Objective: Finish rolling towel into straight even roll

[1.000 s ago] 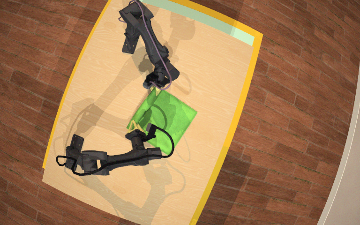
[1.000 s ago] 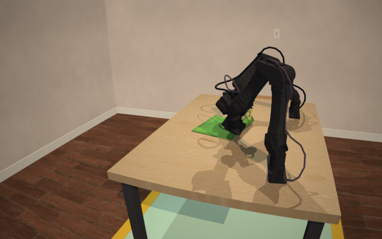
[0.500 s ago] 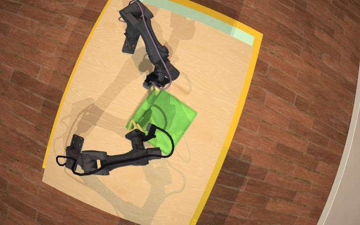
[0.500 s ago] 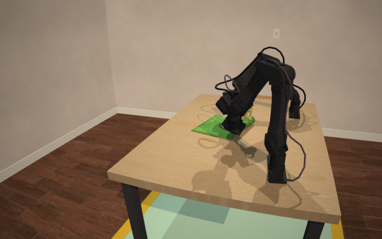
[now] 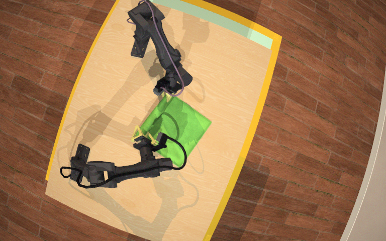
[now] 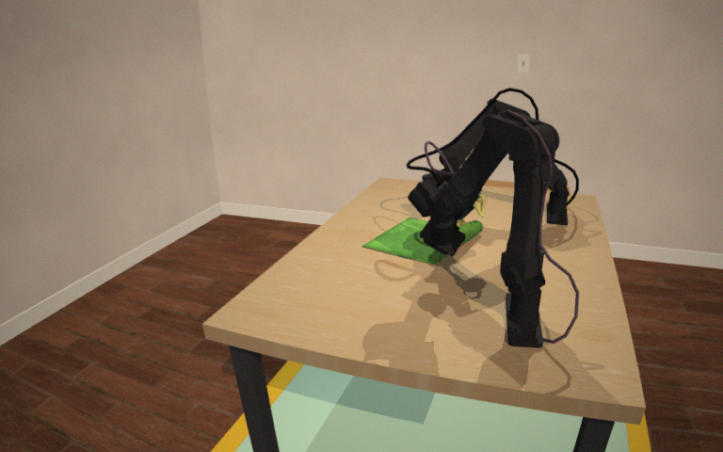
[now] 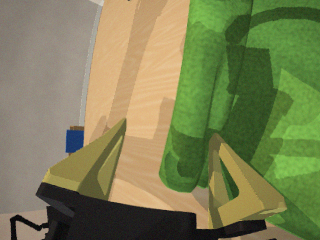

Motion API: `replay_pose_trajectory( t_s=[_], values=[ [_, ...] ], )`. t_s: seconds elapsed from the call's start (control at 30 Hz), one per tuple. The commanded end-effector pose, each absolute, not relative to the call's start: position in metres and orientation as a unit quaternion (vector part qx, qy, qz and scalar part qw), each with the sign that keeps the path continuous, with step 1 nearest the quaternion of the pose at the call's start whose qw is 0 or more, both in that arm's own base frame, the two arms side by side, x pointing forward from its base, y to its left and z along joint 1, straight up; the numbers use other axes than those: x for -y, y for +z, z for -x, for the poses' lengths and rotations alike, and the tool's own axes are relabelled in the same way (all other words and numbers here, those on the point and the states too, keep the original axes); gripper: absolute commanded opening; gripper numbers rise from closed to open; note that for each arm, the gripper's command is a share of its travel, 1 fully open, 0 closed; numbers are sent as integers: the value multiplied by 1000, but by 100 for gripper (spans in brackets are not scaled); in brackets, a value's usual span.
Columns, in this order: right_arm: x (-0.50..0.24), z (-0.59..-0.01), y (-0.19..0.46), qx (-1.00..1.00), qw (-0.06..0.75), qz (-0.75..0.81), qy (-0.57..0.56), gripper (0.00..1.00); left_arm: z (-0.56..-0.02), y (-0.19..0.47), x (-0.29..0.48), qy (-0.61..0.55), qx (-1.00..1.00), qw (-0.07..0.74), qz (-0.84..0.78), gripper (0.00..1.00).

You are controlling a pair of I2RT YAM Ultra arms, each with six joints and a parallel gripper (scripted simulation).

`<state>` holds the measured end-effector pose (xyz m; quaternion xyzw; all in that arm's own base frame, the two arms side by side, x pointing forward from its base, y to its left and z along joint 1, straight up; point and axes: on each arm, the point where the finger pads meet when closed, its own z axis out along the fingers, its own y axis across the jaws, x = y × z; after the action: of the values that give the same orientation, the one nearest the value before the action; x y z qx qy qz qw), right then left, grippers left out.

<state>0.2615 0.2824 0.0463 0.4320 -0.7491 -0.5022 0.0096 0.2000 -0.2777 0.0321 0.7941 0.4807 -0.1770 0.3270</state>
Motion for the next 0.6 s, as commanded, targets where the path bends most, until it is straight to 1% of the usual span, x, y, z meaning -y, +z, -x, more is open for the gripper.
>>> replay_pose_trajectory(
  t_s=[0.0,0.27,0.57],
  values=[
    [-275,-270,34,762,7,-457,-459,85,-197,30,280,-183,-480,326,-793,18],
    [-259,-280,47,762,7,-457,-459,85,-197,31,280,-197,-490,306,-792,18],
    [-229,-299,73,762,7,-457,-459,85,-197,33,280,-246,-521,233,-783,18]
  ],
)
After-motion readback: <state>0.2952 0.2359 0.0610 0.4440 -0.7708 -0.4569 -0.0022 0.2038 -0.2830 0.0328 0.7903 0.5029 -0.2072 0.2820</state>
